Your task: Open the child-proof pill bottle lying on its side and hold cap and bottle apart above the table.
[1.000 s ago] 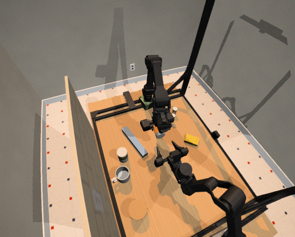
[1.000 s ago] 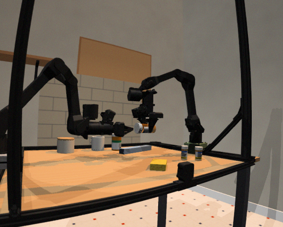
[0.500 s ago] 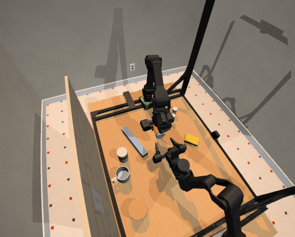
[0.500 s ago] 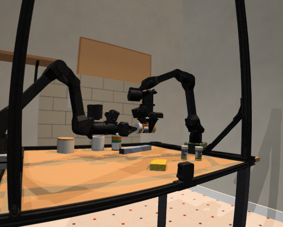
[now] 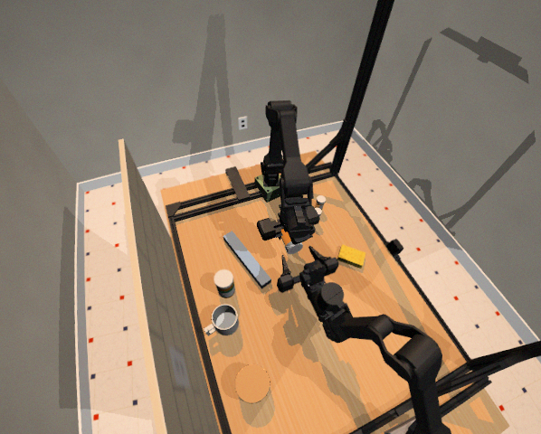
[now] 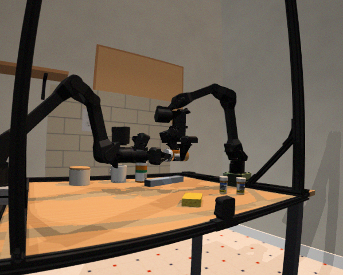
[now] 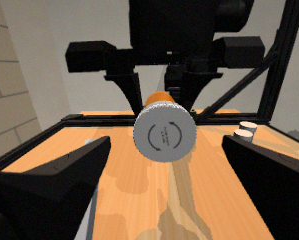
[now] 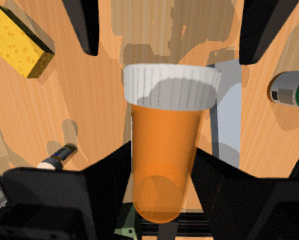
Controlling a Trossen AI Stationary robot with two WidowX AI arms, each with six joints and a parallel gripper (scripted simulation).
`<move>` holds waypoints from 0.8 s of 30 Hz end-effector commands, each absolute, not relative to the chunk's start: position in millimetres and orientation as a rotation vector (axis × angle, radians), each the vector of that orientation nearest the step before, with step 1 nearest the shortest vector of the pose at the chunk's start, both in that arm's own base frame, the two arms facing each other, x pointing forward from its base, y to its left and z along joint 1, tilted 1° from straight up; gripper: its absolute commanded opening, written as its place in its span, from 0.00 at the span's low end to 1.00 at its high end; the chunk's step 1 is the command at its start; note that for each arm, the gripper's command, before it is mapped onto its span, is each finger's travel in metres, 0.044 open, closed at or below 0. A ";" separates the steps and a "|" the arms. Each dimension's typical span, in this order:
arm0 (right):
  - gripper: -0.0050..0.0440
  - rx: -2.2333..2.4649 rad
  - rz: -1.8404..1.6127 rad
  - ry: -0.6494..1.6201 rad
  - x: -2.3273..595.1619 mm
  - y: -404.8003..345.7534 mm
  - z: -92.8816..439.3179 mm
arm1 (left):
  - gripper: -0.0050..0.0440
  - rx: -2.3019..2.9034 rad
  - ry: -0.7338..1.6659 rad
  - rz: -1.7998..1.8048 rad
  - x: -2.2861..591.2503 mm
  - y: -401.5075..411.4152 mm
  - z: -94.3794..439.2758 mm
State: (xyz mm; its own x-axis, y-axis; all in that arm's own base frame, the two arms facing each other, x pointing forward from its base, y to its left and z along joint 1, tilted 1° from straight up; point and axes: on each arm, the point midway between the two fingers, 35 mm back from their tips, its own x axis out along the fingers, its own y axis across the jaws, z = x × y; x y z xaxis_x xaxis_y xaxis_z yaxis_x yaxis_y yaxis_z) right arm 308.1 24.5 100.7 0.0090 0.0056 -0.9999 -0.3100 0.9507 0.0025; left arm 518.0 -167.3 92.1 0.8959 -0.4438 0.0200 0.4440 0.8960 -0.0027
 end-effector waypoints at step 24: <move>0.10 -0.245 0.254 1.539 308.4 24.8 102.0 | 0.69 -0.005 -0.018 -0.457 536.2 -176.0 91.9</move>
